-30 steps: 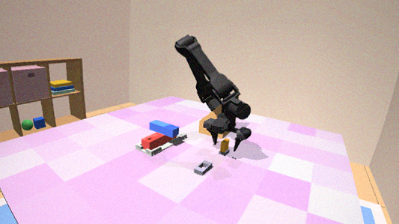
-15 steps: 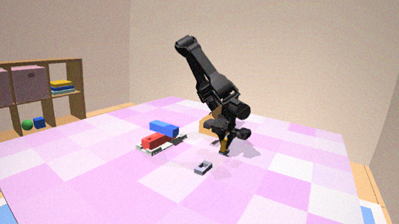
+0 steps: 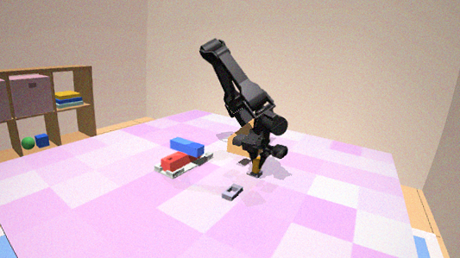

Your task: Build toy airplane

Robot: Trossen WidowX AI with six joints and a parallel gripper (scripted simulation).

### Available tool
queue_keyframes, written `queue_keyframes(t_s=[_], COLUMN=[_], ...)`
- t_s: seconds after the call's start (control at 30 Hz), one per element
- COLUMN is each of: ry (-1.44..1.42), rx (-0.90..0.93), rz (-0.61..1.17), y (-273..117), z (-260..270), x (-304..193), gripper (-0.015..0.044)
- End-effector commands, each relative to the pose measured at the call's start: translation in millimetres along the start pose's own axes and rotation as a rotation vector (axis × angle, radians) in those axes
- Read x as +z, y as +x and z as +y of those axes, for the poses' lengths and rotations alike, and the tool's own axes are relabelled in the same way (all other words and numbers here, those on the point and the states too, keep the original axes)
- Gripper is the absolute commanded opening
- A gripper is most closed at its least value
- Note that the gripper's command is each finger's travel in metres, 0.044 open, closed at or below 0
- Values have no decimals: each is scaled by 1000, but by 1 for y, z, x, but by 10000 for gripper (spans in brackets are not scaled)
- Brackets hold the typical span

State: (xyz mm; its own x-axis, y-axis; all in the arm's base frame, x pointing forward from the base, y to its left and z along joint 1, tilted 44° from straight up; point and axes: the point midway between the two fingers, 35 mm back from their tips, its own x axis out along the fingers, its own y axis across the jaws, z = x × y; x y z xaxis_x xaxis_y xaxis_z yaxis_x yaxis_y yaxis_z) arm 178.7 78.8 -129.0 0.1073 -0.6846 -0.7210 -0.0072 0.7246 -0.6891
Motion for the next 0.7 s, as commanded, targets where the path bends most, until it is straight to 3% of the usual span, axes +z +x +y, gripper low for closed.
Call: queue_keyframes(t_s=[0.0,0.67], ry=[9,0], rx=[7,13], rz=[0,-5], y=[-8,-66], z=[3,7], x=[3,7], gripper=[0,0])
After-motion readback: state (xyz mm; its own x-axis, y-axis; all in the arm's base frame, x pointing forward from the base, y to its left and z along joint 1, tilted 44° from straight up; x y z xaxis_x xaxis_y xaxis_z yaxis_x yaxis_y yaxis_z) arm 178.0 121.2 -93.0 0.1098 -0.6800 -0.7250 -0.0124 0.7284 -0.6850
